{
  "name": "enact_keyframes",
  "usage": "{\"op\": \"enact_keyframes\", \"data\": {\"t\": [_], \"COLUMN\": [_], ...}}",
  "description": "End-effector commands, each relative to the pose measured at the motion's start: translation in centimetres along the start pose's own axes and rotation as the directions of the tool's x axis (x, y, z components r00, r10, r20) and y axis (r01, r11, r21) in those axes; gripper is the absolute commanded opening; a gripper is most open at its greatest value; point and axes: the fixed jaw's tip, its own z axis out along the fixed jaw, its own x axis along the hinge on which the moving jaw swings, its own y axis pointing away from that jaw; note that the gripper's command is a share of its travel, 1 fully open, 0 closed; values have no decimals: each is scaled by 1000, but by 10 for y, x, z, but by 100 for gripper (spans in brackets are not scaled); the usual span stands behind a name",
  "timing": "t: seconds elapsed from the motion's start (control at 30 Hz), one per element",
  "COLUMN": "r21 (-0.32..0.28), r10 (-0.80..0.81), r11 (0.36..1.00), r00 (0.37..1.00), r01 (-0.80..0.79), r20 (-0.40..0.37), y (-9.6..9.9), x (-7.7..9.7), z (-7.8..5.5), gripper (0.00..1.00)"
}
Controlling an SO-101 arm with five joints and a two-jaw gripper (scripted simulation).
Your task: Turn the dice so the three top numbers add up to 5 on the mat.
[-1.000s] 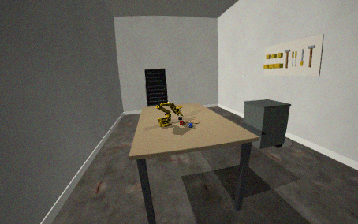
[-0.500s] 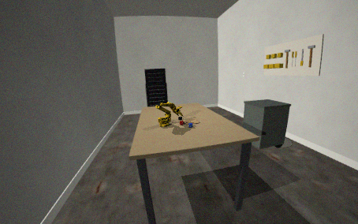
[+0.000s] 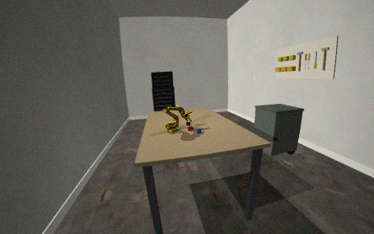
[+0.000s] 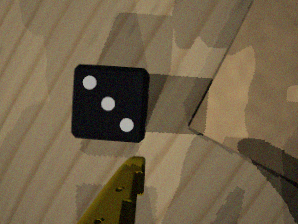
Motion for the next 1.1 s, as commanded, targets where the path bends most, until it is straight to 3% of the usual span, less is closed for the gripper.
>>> {"op": "enact_keyframes", "data": {"t": [0.0,0.1,0.17,0.33,0.47,0.6,1.07], "r21": [68,133,133,233,283,300,301], "r10": [122,252,252,458,558,592,594], "r11": [991,964,964,886,829,806,805], "r00": [989,951,951,830,740,703,701], "r01": [-117,-230,-230,-400,-482,-511,-512], "r20": [-79,-181,-181,-318,-375,-394,-395], "y": [-23,-44,-44,-73,-86,-90,-90], "x": [-3,5,5,21,31,34,35], "z": [-7,-13,-13,-25,-33,-36,-36], "gripper": [35,35,35,35,35,35,35]}}
